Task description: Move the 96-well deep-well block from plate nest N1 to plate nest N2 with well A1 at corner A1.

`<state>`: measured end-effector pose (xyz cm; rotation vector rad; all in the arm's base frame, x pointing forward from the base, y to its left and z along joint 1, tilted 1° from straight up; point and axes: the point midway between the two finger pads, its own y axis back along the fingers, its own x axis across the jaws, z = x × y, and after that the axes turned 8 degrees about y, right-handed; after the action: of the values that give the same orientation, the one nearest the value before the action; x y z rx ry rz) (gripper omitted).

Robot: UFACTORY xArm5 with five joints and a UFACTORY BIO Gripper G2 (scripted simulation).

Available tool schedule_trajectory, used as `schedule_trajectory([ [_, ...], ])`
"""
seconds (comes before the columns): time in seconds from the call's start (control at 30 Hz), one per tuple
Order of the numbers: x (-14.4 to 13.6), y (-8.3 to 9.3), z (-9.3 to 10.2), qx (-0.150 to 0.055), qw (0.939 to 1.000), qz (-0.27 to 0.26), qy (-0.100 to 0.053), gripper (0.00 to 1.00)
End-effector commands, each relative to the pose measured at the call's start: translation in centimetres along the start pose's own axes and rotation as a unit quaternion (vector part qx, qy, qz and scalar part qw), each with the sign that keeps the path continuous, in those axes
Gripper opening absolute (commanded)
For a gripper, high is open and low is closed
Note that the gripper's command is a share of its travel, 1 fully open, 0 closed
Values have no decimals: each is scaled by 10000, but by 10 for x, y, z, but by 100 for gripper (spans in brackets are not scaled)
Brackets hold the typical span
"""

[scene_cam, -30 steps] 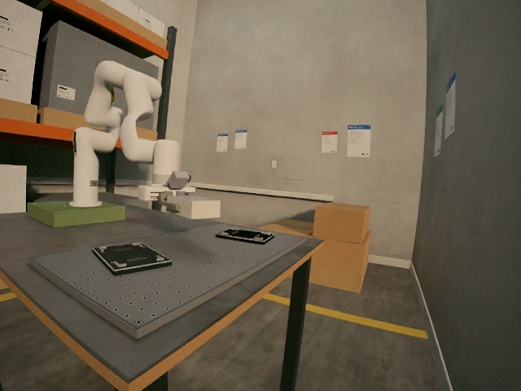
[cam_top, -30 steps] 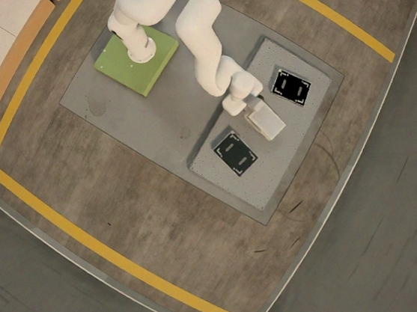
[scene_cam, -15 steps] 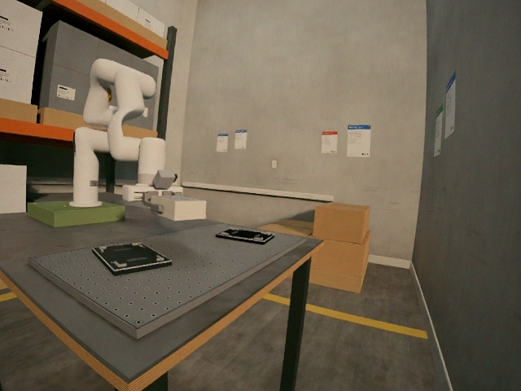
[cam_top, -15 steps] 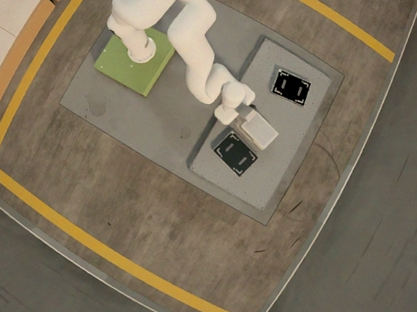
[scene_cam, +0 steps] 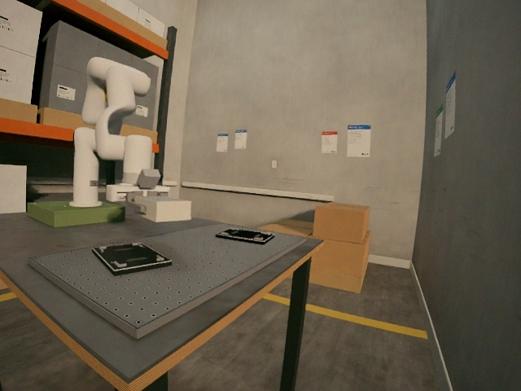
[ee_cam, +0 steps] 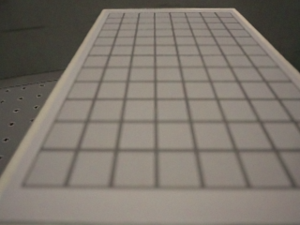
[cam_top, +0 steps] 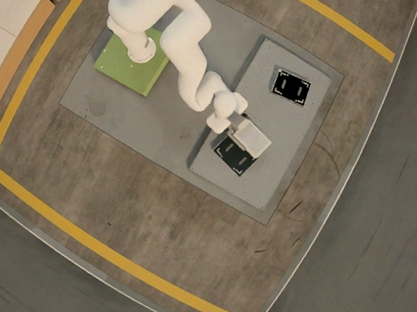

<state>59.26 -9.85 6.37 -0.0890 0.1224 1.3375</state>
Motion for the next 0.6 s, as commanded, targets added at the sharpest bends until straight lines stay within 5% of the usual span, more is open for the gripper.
schedule_trajectory([
  [0.0, -6, -2, 1, -27, 10000, 0, 57, 0],
  [0.57, -55, -5, -5, -27, 10000, 0, 59, 0],
])
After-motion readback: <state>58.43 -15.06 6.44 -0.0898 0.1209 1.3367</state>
